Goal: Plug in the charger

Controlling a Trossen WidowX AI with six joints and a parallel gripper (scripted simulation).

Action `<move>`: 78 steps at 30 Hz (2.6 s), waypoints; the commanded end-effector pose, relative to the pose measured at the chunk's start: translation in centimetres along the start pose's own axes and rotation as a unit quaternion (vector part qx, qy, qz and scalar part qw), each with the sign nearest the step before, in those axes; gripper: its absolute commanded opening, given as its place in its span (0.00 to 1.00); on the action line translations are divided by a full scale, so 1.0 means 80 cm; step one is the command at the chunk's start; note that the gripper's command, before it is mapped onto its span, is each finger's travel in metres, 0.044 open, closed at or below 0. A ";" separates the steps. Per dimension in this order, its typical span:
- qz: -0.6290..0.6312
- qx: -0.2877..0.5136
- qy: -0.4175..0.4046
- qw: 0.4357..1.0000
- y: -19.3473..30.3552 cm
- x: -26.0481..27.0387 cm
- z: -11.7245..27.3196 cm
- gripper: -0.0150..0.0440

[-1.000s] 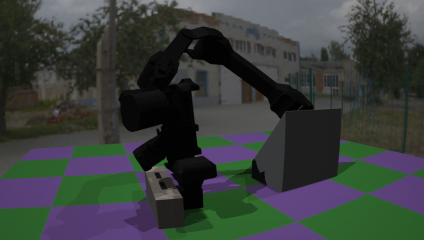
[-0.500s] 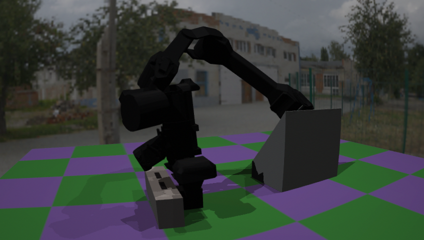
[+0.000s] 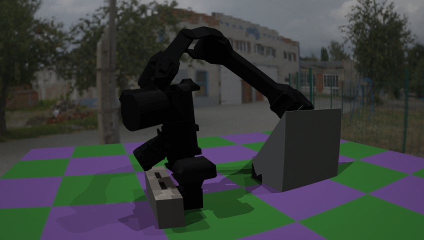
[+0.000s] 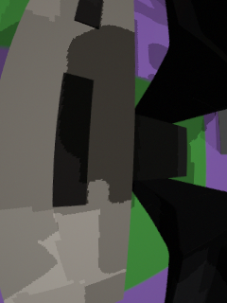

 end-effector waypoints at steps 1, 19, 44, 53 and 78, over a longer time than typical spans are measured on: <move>-0.005 -0.007 -0.001 1.000 -0.002 0.000 0.001 0.25; -0.001 -0.001 0.000 1.000 0.000 0.000 0.000 0.34; -0.002 -0.002 0.000 1.000 0.004 -0.001 0.000 1.00; -0.003 -0.003 -0.001 1.000 0.007 -0.001 0.000 1.00; -0.005 -0.007 -0.001 1.000 0.019 -0.003 -0.002 1.00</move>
Point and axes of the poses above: the point midway between the two fingers, 35 mm back from their tips, its own z axis back along the fingers, its own x axis across the jaws, y = z × x, the point moved 10 cm from there along z, back along the fingers, and after that the axes turned 10 degrees about -z, right-handed, at the moved point
